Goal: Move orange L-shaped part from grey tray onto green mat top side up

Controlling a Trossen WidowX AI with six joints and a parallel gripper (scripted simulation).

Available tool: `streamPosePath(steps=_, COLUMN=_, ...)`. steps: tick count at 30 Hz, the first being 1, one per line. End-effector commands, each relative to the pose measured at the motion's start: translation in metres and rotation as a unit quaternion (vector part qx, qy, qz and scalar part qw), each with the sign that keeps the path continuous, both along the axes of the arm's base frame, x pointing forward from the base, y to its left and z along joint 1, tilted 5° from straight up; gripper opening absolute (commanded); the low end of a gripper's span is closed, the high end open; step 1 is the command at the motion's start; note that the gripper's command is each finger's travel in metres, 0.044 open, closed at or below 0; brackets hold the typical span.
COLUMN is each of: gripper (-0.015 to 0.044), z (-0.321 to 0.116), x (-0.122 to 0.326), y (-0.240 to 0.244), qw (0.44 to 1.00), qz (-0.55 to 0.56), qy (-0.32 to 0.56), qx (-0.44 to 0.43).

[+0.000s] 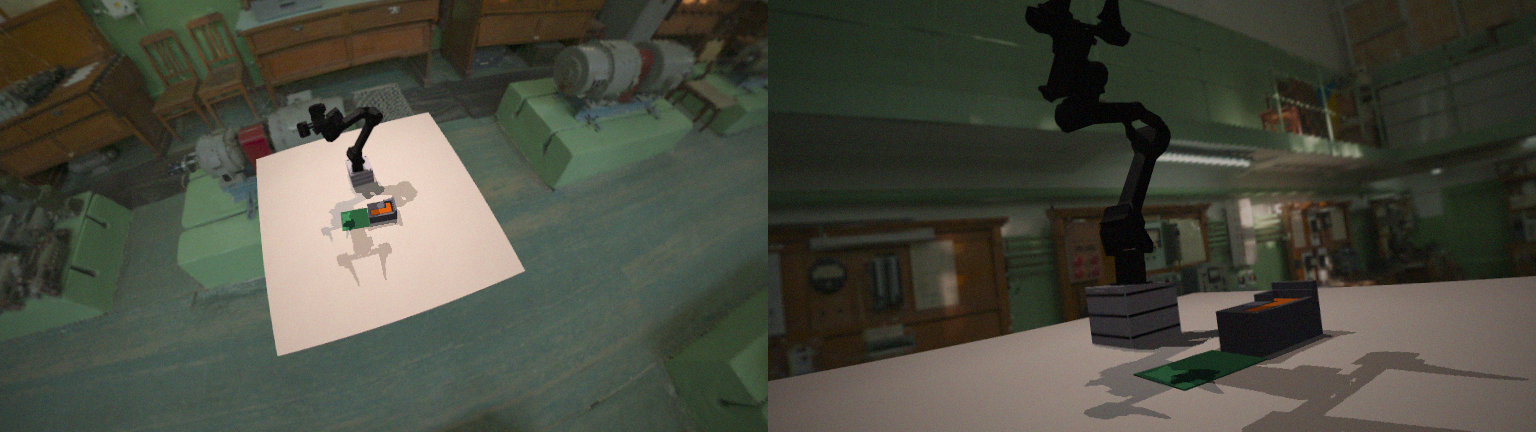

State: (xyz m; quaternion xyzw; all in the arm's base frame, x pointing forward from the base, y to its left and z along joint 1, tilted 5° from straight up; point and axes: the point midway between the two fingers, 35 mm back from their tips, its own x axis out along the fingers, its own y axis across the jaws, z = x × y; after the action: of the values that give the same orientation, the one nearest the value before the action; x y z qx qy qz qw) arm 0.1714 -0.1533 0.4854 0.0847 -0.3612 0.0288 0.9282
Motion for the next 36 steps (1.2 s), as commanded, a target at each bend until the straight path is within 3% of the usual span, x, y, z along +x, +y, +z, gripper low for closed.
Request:
streamPosePath(steps=1, gripper=0.0374, z=0.0, x=0.002, y=-0.001, qw=1.0, qz=0.002, qy=0.001, qx=0.005)
streamPosePath(steps=5, gripper=0.0269, z=-0.009, x=0.032, y=-0.018, qw=0.997, qz=0.03, qy=0.021, qx=0.074)
streamPosePath(steps=9, gripper=0.018, z=-0.039, x=0.095, y=-0.032, qw=0.977, qz=0.071, qy=0.087, qx=0.18)
streamPosePath(steps=17, gripper=0.018, z=-0.105, x=0.182, y=-0.004, qw=0.93, qz=0.106, qy=0.223, qx=0.273)
streamPosePath(steps=23, gripper=0.018, z=-0.164, x=0.23, y=0.044, qw=0.874, qz=0.129, qy=0.351, qx=0.31)
streamPosePath(steps=30, gripper=0.018, z=-0.24, x=0.255, y=0.12, qw=0.789, qz=0.141, qy=0.517, qx=0.299)
streamPosePath(steps=36, gripper=0.018, z=-0.303, x=0.243, y=0.187, qw=0.7, qz=0.136, qy=0.657, qx=0.244)
